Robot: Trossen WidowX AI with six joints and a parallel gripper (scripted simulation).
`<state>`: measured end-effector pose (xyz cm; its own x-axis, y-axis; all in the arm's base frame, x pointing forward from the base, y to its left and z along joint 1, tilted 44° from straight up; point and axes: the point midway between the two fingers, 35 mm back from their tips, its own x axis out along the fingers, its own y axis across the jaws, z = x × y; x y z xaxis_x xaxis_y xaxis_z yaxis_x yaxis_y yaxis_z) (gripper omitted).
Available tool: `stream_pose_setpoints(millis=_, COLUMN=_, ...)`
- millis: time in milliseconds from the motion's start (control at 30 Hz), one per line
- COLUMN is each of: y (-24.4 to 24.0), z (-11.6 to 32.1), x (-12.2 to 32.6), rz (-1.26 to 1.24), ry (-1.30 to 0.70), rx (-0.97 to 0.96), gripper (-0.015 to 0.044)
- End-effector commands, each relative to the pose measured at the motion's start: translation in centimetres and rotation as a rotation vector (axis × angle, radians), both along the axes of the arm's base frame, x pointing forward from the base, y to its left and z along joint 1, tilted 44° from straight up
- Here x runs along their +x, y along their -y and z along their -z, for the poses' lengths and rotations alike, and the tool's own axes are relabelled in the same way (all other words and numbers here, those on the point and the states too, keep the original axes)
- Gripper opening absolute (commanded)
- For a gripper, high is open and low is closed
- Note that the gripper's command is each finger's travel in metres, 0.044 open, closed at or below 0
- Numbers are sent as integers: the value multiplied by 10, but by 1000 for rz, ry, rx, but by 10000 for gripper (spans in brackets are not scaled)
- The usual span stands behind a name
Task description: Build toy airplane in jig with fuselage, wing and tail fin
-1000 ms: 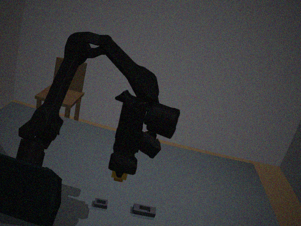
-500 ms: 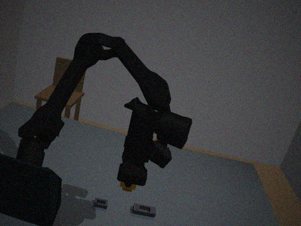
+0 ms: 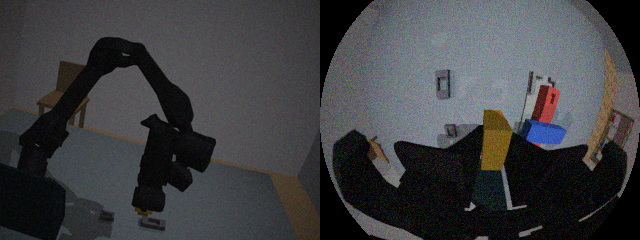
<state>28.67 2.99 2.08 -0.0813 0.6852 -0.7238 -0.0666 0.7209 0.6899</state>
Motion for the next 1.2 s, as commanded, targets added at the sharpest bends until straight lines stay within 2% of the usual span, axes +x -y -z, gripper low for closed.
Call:
stream_pose_setpoints(millis=0, y=7, z=8, x=7, rz=4, ry=2, rx=-6, gripper=0)
stream_pose_setpoints(millis=1167, y=58, z=96, x=40, rz=54, ry=-51, rx=-12, gripper=0)
